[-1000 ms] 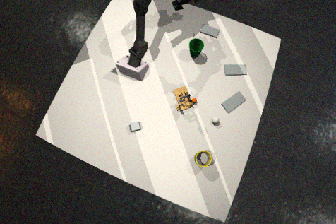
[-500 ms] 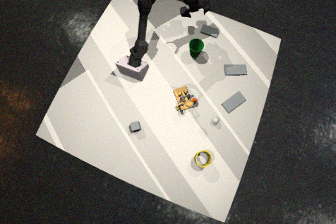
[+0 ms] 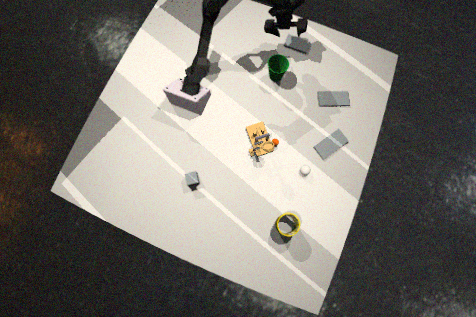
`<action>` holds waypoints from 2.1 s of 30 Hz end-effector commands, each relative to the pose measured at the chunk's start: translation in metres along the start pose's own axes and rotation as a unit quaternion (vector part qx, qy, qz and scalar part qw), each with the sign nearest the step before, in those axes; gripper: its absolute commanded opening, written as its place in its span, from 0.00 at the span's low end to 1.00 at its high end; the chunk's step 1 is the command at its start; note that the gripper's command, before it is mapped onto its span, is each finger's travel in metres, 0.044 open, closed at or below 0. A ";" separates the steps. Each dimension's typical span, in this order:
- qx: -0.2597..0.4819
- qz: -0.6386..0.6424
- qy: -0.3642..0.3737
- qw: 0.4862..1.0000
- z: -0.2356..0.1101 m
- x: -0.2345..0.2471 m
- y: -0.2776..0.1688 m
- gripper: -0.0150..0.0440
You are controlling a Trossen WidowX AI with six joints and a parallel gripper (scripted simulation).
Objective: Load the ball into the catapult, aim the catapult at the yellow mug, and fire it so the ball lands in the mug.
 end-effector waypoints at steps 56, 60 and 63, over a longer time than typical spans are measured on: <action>0.185 0.696 0.028 0.693 -0.010 0.009 -0.343 1.00; 0.188 0.742 0.030 0.643 -0.016 0.020 -0.366 1.00; 0.190 0.775 0.031 0.603 -0.021 0.028 -0.382 1.00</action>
Point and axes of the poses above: the point midway between the two fingers, 35 mm back from their tips, its own z axis out along the fingers, its own x axis across the jaws, y = z × x, the point moved 7 cm from there along -z, back along the fingers, and after that the axes turned 14 degrees about -z, right-handed, at the moved point
